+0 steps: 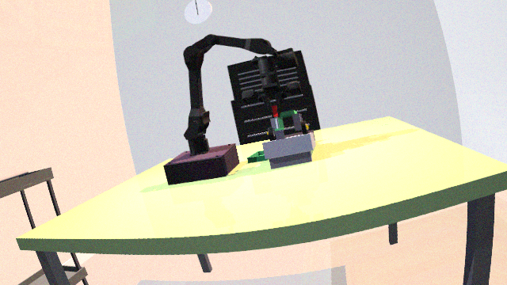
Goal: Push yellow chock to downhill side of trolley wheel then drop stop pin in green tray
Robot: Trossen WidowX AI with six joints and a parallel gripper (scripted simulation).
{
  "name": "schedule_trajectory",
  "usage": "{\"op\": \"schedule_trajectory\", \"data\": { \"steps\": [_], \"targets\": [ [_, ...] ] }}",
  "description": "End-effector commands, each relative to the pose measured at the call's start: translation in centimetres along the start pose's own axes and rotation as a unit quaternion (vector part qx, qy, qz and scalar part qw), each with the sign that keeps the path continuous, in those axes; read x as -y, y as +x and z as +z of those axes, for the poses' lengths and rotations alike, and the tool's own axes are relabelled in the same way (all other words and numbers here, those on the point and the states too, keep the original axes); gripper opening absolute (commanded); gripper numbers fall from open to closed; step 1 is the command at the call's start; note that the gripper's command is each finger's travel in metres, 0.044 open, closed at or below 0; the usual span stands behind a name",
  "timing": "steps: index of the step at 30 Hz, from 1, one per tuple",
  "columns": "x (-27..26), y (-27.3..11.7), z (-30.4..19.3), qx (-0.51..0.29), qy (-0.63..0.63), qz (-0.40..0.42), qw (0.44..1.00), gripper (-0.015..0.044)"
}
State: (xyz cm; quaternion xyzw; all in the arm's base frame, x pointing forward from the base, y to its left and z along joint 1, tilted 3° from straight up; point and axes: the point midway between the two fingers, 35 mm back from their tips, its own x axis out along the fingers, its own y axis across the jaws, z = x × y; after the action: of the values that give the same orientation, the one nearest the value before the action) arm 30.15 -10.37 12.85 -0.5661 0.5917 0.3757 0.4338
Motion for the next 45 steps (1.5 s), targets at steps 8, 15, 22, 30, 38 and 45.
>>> {"op": "schedule_trajectory", "data": {
  "steps": [8,15,22,30,38,45],
  "targets": [
    [0.0,-0.9,-0.3,-0.003,0.003,-0.003,1.000,0.0000],
    [0.0,-1.3,-0.4,-0.003,0.003,-0.003,1.000,0.0000],
    [0.1,-1.8,-0.6,-0.003,0.003,-0.003,1.000,0.0000],
    [0.1,-1.9,-1.0,-0.003,0.003,-0.003,1.000,0.0000],
    [0.0,-1.6,-2.4,-0.003,0.003,-0.003,1.000,0.0000],
    [0.1,-1.6,-3.6,-0.004,0.003,-0.003,1.000,0.0000]
  ]
}}
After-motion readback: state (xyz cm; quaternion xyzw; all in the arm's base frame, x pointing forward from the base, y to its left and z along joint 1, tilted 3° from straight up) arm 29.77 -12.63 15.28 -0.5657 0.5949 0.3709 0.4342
